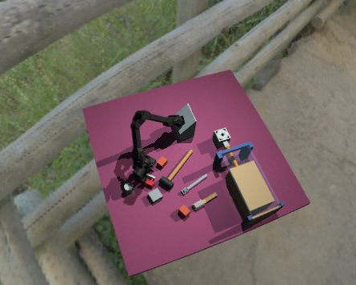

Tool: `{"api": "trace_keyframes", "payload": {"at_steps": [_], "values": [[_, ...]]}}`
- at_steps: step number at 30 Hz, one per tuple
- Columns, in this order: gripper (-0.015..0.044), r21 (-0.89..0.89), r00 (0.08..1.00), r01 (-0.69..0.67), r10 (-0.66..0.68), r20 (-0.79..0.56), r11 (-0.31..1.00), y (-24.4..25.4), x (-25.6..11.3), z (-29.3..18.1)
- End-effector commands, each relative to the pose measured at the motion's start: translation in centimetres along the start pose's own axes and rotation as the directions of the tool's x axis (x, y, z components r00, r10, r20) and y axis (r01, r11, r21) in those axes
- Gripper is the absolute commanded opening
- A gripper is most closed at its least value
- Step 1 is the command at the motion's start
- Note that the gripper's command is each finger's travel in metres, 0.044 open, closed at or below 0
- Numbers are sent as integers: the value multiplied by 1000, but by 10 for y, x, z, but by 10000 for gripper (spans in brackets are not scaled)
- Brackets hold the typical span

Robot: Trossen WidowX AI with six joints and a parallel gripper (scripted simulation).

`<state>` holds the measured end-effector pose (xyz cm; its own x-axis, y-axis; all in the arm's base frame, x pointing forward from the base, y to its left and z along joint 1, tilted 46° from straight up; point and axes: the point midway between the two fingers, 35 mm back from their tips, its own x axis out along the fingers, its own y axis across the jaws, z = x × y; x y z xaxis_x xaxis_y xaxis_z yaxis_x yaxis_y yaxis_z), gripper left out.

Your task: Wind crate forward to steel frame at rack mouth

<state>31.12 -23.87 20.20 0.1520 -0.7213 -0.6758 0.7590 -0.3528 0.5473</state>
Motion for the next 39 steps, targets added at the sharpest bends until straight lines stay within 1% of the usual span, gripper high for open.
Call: {"api": "trace_keyframes", "payload": {"at_steps": [1,21,22,23,27,30,32,35,39], "values": [[167,1,1000,0,0,1,1000,0,0,0],[33,1,1000,0,0,1,1000,0,0,0],[7,1,1000,0,0,1,1000,0,0,0],[0,1,1000,0,0,1,1000,0,0,0],[0,1,1000,1,-1,0,1000,1,-3,0],[0,3,1000,8,-8,-7,1000,4,-26,-5],[0,4,1000,14,-14,-12,1000,7,-55,-8],[0,2,1000,18,-18,-13,1000,5,-109,-7],[0,-2,1000,12,-12,-9,1000,0,-151,0]]}}
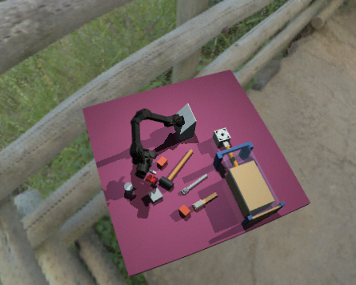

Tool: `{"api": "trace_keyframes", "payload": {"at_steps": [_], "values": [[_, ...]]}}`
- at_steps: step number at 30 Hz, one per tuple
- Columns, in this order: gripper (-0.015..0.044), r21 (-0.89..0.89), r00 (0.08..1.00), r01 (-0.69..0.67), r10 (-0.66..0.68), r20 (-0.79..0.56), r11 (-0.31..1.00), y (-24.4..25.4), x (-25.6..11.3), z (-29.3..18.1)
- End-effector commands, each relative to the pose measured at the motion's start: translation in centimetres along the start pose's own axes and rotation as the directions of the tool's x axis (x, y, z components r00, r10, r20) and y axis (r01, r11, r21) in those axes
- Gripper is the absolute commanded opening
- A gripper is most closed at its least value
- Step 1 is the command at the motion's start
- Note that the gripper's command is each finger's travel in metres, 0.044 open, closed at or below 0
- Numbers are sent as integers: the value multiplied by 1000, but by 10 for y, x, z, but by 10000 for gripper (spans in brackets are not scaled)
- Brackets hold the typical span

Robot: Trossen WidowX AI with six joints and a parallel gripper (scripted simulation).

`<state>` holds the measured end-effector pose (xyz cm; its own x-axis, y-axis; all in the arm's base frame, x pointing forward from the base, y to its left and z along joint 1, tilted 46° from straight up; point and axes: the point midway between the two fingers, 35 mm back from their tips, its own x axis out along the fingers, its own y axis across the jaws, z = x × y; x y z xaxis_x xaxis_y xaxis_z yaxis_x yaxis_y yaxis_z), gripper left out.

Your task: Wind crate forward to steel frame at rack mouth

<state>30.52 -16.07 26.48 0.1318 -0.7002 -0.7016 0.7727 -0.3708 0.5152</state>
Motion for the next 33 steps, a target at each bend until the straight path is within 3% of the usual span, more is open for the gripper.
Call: {"api": "trace_keyframes", "payload": {"at_steps": [1,10,21,33], "values": [[0,11,1000,-26,26,4,1000,-5,-54,12],[0,-13,1000,-24,24,-5,1000,-5,-51,5],[0,-393,995,-32,-8,-101,919,-21,-52,-93],[0,-735,985,-87,-53,-165,673,-67,-64,-190]]}}
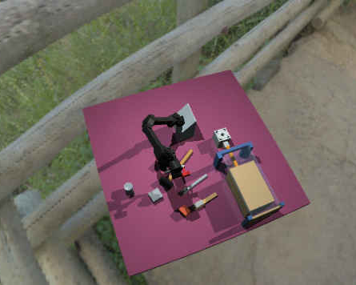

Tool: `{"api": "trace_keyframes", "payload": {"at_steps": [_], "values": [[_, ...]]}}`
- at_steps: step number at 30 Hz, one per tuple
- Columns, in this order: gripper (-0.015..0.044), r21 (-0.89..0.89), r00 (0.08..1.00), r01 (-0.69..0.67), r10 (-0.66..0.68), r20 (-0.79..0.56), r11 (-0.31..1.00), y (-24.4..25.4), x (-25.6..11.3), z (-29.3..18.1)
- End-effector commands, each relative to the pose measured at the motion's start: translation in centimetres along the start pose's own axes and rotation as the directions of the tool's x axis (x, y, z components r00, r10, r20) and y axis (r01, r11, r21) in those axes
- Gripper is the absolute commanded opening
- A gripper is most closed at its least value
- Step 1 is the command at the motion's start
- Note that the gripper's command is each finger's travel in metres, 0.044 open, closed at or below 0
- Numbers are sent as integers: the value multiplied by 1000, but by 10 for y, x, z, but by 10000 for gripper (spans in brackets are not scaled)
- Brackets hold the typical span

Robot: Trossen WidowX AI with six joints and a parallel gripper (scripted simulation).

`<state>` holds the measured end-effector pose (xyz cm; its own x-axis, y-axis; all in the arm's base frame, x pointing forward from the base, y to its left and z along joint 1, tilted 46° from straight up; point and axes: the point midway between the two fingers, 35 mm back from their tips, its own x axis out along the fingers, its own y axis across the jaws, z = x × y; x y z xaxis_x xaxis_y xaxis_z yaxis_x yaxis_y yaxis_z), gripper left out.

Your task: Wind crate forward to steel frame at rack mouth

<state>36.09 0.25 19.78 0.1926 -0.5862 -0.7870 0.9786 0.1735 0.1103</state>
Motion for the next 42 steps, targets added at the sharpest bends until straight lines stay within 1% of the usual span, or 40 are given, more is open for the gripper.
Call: {"api": "trace_keyframes", "payload": {"at_steps": [1,10,20,25,32,42], "values": [[0,-145,1000,-3,-1,-26,989,5,0,-37],[0,-454,998,-9,-22,-64,891,4,4,-116],[0,-729,995,-21,-53,-79,685,-14,7,-196],[0,-832,995,-25,-66,-74,555,-30,9,-234],[0,-943,996,-9,-79,-37,332,-62,14,-282],[0,-1000,996,13,-85,13,-1,-116,23,-345]]}}
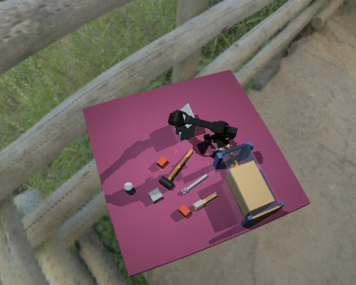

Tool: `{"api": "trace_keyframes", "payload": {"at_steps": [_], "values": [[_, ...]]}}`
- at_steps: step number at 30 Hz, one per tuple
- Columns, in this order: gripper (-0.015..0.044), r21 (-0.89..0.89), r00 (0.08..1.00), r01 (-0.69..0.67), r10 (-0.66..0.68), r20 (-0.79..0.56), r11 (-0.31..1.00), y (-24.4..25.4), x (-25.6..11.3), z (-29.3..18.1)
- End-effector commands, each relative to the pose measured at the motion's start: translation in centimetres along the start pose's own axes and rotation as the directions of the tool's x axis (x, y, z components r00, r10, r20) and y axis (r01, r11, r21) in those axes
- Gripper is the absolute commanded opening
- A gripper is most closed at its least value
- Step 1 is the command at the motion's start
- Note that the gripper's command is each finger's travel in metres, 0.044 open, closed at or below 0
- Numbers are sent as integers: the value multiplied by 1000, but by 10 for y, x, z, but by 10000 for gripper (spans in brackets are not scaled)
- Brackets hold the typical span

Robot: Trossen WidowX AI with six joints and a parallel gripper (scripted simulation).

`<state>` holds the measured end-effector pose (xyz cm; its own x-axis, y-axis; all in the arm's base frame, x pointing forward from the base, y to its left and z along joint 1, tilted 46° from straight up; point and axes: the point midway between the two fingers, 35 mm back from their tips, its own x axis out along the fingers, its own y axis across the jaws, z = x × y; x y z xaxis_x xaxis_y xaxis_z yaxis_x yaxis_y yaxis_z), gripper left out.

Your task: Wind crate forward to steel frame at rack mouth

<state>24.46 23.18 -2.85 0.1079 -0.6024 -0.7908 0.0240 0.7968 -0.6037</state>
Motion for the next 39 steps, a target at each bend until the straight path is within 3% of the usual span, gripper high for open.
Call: {"api": "trace_keyframes", "payload": {"at_steps": [1,16,23,39], "values": [[0,-128,1000,14,-14,2,992,21,5,-24],[0,-549,994,109,-108,34,829,73,38,-119],[0,-537,996,86,-91,17,839,72,39,-118],[0,-521,981,-187,137,-134,833,72,40,-117]]}}
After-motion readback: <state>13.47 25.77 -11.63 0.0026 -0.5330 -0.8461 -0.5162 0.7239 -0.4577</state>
